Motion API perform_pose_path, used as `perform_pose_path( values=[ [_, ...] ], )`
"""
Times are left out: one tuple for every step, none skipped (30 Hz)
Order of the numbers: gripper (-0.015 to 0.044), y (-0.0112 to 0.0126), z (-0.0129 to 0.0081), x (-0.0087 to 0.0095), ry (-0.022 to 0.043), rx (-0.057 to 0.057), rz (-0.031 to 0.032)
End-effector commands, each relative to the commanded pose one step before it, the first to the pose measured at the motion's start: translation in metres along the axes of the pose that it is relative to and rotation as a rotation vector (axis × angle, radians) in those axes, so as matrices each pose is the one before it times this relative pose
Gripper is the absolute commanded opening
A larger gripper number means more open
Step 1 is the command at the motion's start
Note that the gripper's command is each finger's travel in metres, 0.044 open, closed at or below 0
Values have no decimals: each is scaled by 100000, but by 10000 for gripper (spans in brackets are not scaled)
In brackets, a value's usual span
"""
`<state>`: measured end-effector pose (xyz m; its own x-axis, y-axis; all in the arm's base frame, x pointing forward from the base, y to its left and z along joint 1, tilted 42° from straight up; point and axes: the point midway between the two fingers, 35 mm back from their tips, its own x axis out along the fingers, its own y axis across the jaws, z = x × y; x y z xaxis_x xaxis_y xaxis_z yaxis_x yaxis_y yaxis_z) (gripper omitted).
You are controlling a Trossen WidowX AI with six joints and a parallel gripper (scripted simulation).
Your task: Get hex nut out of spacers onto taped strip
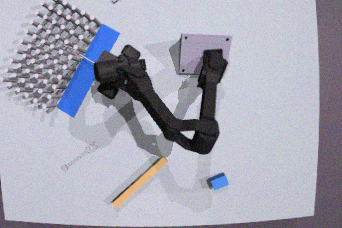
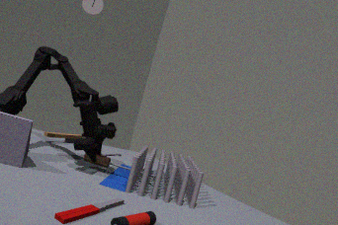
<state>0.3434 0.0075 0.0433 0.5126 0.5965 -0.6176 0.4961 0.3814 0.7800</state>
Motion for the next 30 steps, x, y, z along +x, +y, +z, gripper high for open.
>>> perform_pose_path(
  values=[
    [0,375,498,-5,-595,-1630,773],
    [0,0,57,20,-3,-3,0],
    [0,0,57,20,-3,-3,0],
    [0,0,57,20,-3,-3,0],
    [0,0,57,20,-3,-3,0],
    [0,0,57,20,-3,-3,0],
    [0,0,57,20,-3,-3,0],
    [0,0,57,20,-3,-3,0],
    [0,0,57,20,-3,-2,0],
    [0,0,57,20,-3,-2,0],
    [0,0,57,20,-3,-2,0],
    [0,0,57,20,-3,-2,0],
    [0,0,57,20,-3,-2,0],
    [0,0,58,21,-3,-2,0],
    [0,-1,59,21,-3,-2,0],
    [0,-1,59,21,-3,-2,0],
    [0,-1,59,21,-3,-2,0],
    [0,-1,59,21,-3,-2,0],
    [0,-1,59,21,-3,-2,0],
    [0,-1,59,21,-4,-2,0],
    [0,-1,59,21,-4,-2,0],
    [0,-1,59,21,-4,-2,0],
    [0,-1,59,21,-4,-2,0],
    [0,-1,59,21,-4,-2,0],
    [0,-1,59,21,-4,-2,0],
    [0,-1,59,21,-4,-1,0],
    [0,-1,59,21,-4,-1,0],
    [0,-1,59,21,-4,-1,0],
    [0,-1,59,21,-4,-1,0],
    [0,-1,59,21,-4,-1,0]
  ],
)
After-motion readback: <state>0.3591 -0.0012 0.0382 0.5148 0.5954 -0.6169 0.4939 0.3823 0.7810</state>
